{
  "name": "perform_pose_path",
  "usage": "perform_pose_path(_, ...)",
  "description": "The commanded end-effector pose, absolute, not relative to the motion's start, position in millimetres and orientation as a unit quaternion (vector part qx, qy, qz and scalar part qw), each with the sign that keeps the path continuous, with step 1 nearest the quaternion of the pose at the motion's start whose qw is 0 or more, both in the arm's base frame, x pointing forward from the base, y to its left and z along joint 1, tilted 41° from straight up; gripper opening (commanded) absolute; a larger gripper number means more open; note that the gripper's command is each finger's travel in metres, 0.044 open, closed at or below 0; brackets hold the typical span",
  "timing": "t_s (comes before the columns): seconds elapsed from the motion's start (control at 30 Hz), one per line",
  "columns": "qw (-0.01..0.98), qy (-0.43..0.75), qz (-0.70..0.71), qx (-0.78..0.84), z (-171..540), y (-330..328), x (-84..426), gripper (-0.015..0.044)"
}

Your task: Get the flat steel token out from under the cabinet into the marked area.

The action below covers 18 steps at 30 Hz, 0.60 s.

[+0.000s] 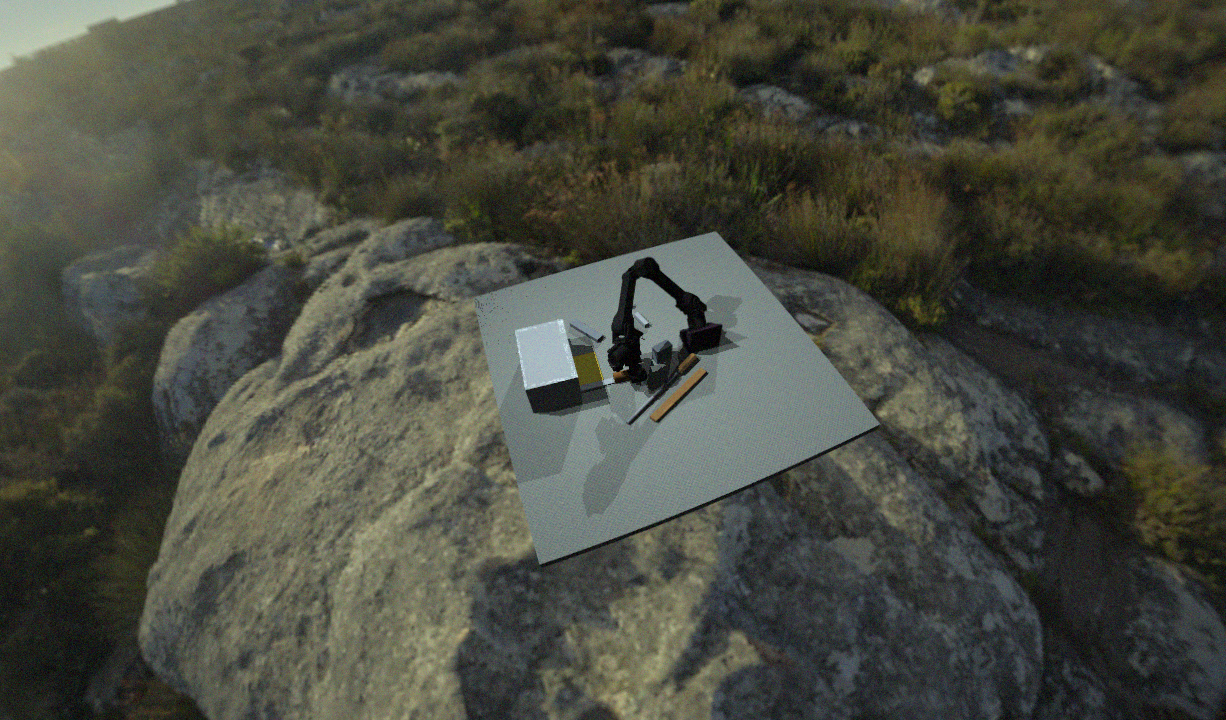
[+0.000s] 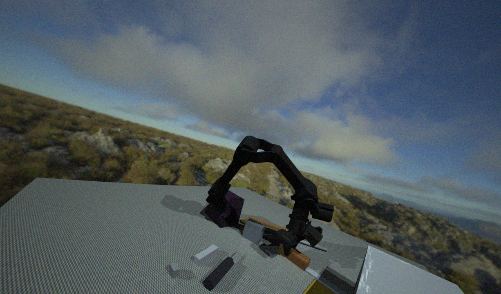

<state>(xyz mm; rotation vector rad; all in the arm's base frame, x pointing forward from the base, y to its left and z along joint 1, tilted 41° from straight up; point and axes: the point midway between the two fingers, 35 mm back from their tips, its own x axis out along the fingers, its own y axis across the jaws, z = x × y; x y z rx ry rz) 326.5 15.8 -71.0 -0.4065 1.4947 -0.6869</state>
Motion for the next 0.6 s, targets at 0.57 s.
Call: perform_pose_path(0.57,0.660,0.663,-0.304,-0.180,-74.1,20.6,298.3,0.0000)
